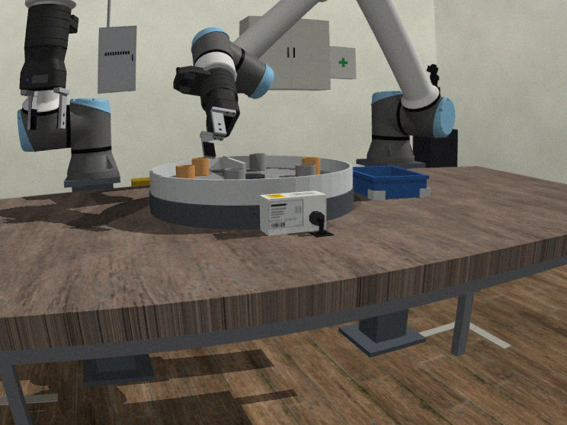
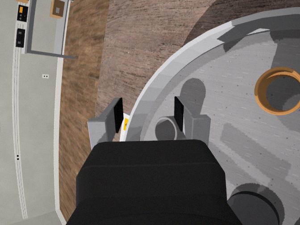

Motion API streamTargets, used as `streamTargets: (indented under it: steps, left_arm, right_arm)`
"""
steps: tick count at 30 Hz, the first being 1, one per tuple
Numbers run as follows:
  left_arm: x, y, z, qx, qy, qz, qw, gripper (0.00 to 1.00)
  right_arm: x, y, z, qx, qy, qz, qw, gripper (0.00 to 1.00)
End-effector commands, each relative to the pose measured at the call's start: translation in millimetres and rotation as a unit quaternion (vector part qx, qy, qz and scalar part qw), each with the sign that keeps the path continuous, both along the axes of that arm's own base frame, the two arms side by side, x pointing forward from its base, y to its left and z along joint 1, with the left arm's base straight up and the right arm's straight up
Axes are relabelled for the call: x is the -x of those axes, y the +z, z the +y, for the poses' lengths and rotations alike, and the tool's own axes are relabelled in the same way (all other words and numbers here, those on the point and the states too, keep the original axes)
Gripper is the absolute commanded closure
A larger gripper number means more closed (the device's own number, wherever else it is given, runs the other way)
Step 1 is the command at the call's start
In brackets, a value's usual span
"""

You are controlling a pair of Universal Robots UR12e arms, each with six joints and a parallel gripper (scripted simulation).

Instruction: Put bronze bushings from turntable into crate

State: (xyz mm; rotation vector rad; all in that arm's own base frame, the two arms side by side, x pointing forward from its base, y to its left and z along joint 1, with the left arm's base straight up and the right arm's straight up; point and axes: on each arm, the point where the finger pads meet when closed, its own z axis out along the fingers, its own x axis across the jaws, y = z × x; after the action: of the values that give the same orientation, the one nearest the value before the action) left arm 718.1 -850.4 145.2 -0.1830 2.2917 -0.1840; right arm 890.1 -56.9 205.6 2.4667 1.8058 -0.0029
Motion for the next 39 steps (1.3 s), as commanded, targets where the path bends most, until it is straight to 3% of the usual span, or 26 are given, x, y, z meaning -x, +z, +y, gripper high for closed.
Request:
streamTargets:
  steps: [1, 18, 22, 25, 28, 32, 34, 36, 39]
  left_arm:
    - [-0.2, 1.6, -0.4, 0.001, 0.000, 0.000, 1.0000, 0.00]
    - [-0.1, 1.7, -0.4, 0.001, 0.000, 0.000, 1.0000, 0.00]
    - [6.1, 3.5, 4.2, -0.001, -0.002, 0.011, 0.9999, 0.00]
    - [20.6, 8.6, 13.1, -0.006, -0.007, 0.039, 0.9992, 0.00]
    - [45.4, 17.1, 30.1, -0.015, -0.015, 0.087, 0.9960, 0.00]
    - [68.0, 24.8, 44.1, -0.022, -0.022, 0.129, 0.9912, 0.00]
    - [68.0, 24.8, 44.1, -0.022, -0.022, 0.129, 0.9912, 0.00]
    - [90.8, 32.3, 57.9, -0.030, -0.029, 0.171, 0.9844, 0.00]
    - [106.5, 37.7, 67.5, -0.035, -0.034, 0.199, 0.9788, 0.00]
  right_arm:
    - [-0.7, 1.6, 0.1, 0.000, 0.000, -0.001, 1.000, 0.00]
    - [-0.7, 1.6, 0.1, 0.000, 0.000, -0.001, 1.000, 0.00]
    - [-0.1, 1.6, -1.9, 0.000, -0.001, -0.001, 1.000, 0.00]
    - [1.5, 1.6, -7.7, 0.000, -0.004, -0.001, 1.000, 0.00]
    - [4.7, 1.7, -18.9, -0.001, -0.009, -0.001, 1.000, 0.00]
    - [12.7, 1.9, -44.4, -0.001, -0.022, 0.000, 1.000, 0.00]
    - [12.7, 1.9, -44.4, -0.001, -0.022, 0.000, 1.000, 0.00]
    - [18.8, 2.0, -62.0, -0.002, -0.031, 0.000, 1.000, 0.00]
    - [31.0, 2.2, -94.4, -0.002, -0.047, 0.001, 0.999, 0.00]
